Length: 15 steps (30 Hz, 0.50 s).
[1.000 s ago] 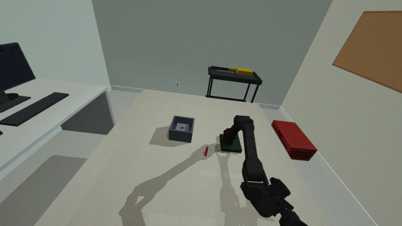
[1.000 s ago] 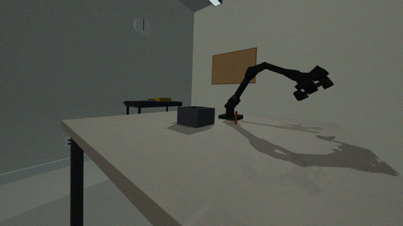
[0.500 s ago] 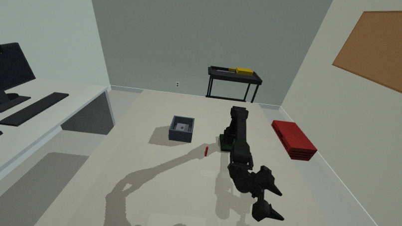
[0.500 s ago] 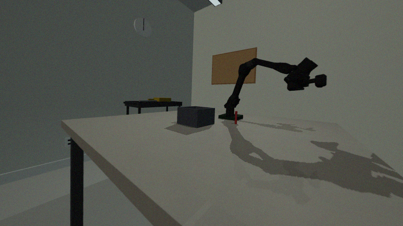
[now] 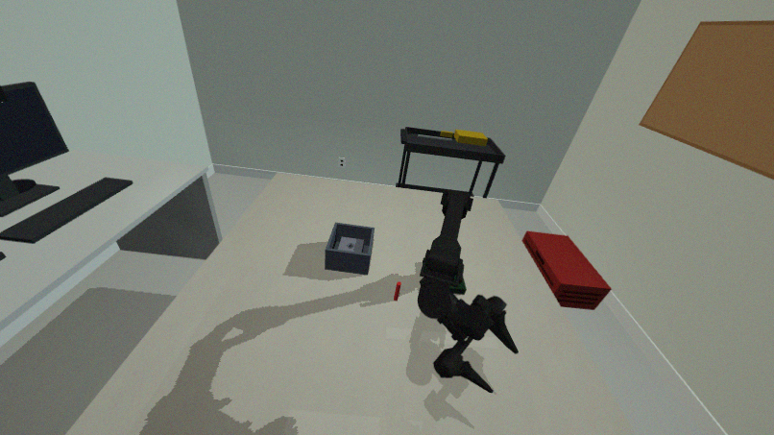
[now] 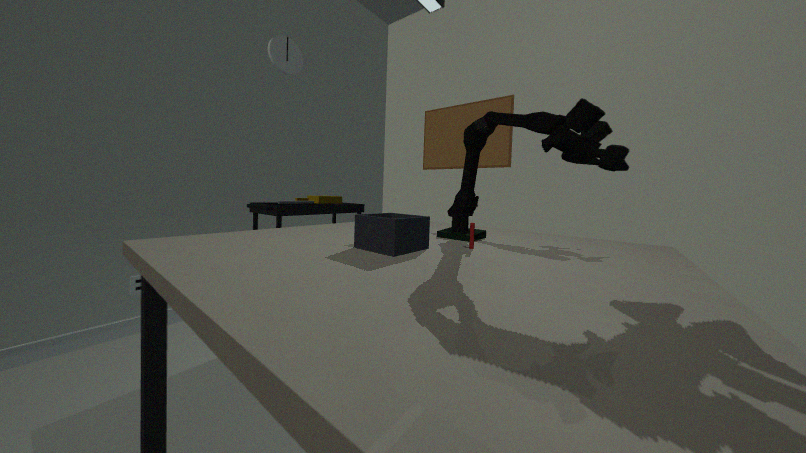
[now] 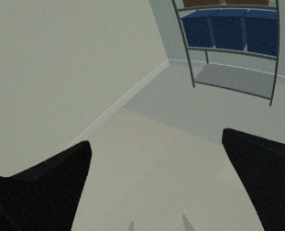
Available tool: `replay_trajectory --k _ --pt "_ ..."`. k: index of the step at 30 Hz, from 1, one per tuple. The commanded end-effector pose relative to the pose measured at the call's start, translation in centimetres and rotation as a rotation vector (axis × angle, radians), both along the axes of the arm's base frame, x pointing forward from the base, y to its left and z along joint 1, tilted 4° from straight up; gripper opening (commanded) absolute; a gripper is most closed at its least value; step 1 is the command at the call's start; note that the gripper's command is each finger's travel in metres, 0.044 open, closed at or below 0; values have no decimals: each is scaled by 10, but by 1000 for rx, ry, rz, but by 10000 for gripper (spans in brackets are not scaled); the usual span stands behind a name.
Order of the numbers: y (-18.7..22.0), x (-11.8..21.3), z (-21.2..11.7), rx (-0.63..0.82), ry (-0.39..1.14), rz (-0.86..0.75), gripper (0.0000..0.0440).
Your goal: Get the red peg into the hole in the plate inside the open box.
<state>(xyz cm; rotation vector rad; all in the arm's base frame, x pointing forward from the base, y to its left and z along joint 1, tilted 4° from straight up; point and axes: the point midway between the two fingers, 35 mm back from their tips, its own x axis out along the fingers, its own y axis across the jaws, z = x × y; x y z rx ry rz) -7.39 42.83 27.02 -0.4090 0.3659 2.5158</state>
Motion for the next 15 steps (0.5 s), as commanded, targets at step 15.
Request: replay_trajectory --k 15 --pt "-38 79 11 -335 137 -470 440"
